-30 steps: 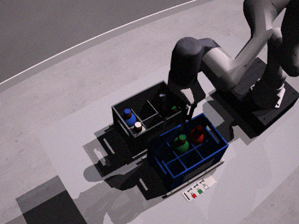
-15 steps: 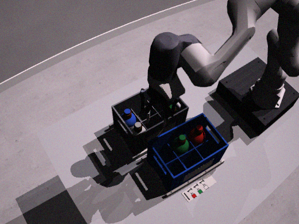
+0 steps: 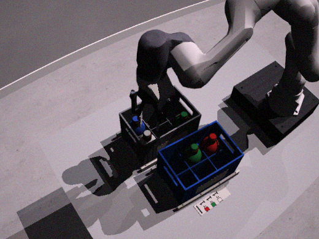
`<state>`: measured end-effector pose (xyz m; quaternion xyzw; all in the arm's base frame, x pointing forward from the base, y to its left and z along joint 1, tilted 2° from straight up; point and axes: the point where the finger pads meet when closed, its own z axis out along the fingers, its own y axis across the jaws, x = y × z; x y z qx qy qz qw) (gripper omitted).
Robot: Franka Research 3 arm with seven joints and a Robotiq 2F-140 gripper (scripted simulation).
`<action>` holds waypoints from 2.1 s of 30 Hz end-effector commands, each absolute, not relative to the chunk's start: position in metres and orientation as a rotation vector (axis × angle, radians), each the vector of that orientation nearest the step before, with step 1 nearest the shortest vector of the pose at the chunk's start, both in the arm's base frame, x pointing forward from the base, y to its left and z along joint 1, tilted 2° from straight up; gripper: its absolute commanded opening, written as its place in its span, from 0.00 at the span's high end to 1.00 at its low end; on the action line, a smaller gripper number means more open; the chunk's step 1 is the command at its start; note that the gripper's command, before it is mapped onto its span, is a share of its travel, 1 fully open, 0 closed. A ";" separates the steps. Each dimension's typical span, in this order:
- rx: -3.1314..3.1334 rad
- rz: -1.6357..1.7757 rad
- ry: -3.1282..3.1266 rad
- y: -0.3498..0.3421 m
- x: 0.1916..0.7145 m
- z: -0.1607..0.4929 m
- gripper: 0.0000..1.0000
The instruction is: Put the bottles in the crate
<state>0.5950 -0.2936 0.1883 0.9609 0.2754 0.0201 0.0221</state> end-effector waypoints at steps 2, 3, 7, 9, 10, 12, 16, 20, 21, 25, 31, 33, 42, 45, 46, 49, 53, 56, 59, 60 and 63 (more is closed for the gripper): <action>2.975 0.035 0.888 -0.303 0.593 0.187 0.62; 2.975 0.035 0.888 -0.303 0.593 0.187 0.62; 2.975 0.035 0.888 -0.303 0.593 0.187 0.62; 2.975 0.035 0.888 -0.303 0.593 0.187 0.62; 2.975 0.035 0.888 -0.303 0.593 0.187 0.62; 2.975 0.035 0.888 -0.303 0.593 0.187 0.62; 2.975 0.035 0.888 -0.303 0.593 0.187 0.62; 2.975 0.035 0.888 -0.303 0.594 0.182 0.62; 2.975 0.035 0.888 -0.303 0.594 0.180 0.62; 2.975 0.035 0.888 -0.303 0.594 0.175 0.62; 2.975 0.035 0.888 -0.304 0.594 0.170 0.62; 2.975 0.035 0.888 -0.304 0.594 0.167 0.62; 2.975 0.035 0.888 -0.304 0.594 0.155 0.62; 2.975 0.035 0.888 -0.304 0.594 0.154 0.62; 2.975 0.035 0.888 -0.304 0.594 0.152 0.62; 2.975 0.035 0.888 -0.304 0.595 0.148 0.62; 2.975 0.035 0.888 -0.304 0.595 0.143 0.62; 2.975 0.035 0.888 -0.304 0.595 0.139 0.62; 2.975 0.035 0.888 -0.305 0.595 0.135 0.62; 2.975 0.035 0.888 -0.305 0.595 0.134 0.62; 2.975 0.035 0.888 -0.305 0.595 0.132 0.62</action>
